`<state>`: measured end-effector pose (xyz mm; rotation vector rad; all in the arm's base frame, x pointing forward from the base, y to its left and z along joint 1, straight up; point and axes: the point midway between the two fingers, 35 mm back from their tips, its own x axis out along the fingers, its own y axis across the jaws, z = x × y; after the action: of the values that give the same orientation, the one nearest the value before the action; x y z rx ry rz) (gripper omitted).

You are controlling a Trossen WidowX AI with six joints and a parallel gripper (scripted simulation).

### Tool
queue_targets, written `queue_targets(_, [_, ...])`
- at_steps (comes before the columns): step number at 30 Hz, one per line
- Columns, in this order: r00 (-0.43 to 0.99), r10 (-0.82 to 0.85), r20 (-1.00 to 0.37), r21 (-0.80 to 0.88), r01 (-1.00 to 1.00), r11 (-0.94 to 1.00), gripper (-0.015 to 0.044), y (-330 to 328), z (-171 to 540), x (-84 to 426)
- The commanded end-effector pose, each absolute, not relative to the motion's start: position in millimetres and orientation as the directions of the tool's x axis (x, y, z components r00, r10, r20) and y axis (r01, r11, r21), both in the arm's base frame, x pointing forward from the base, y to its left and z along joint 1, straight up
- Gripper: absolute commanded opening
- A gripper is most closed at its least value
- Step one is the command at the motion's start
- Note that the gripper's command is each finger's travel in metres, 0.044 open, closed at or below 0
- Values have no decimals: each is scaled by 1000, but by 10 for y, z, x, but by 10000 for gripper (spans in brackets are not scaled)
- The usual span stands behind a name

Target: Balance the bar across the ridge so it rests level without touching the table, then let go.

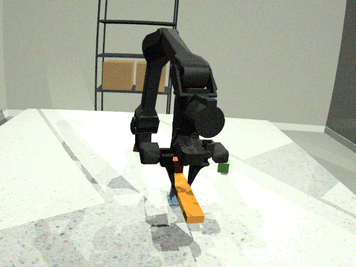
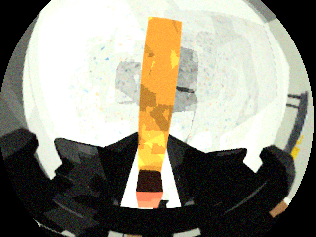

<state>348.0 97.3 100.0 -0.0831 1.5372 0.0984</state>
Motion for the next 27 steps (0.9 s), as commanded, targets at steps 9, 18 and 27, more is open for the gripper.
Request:
queue_targets(9, [33, 9, -999, 5, -114, 993, 0, 970, 979, 3487])
queue_targets(18, [33, 9, -999, 5, -114, 993, 0, 970, 972, 3488])
queue_targets(27, [33, 9, -999, 5, -114, 993, 0, 970, 964, 3490])
